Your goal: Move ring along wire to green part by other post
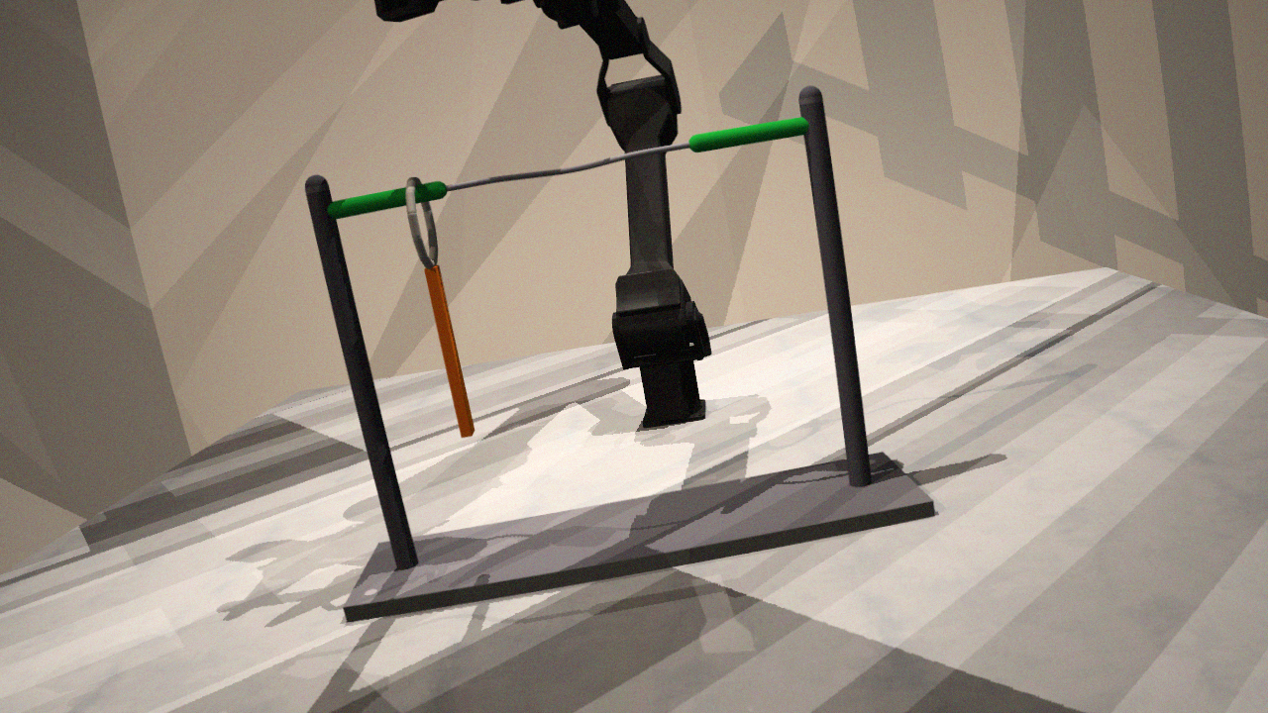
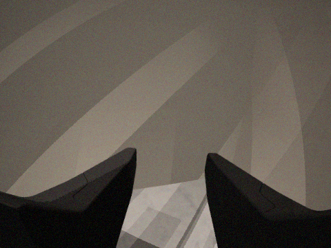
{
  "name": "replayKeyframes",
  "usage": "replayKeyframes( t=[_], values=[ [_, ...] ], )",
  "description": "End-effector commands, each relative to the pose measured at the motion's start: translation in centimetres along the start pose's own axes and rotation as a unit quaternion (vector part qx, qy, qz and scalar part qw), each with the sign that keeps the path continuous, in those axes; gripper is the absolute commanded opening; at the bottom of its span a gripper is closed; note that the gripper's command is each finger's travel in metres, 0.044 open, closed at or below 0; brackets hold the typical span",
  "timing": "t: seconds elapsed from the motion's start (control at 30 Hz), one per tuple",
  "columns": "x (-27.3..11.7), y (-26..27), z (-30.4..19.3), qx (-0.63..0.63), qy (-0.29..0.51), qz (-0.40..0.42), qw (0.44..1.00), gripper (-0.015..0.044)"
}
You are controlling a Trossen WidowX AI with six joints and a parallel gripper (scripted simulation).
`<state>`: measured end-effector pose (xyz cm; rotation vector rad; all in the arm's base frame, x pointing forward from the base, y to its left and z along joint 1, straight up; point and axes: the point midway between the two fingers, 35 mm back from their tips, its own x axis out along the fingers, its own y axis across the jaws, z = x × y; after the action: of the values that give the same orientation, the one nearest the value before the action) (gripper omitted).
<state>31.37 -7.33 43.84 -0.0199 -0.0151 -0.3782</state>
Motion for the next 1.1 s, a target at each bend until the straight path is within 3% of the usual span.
replayKeyframes(
  t=[0.0,0.33,0.7,0.87,1.07],
  values=[
    [2.3,-2.4,-1.6,-0.026,0.003,-0.022,0.999,0.0160],
    [5.4,-9.9,-4.4,-0.086,-0.004,-0.078,0.993,0.0160],
    [6.1,-19.2,-7.2,-0.151,-0.004,-0.138,0.979,0.0160],
    [6.4,-20.1,-10.1,-0.155,0.005,-0.115,0.981,0.0160],
    [6.2,-19.6,-17.0,-0.143,0.025,-0.039,0.989,0.0160]
  ],
)
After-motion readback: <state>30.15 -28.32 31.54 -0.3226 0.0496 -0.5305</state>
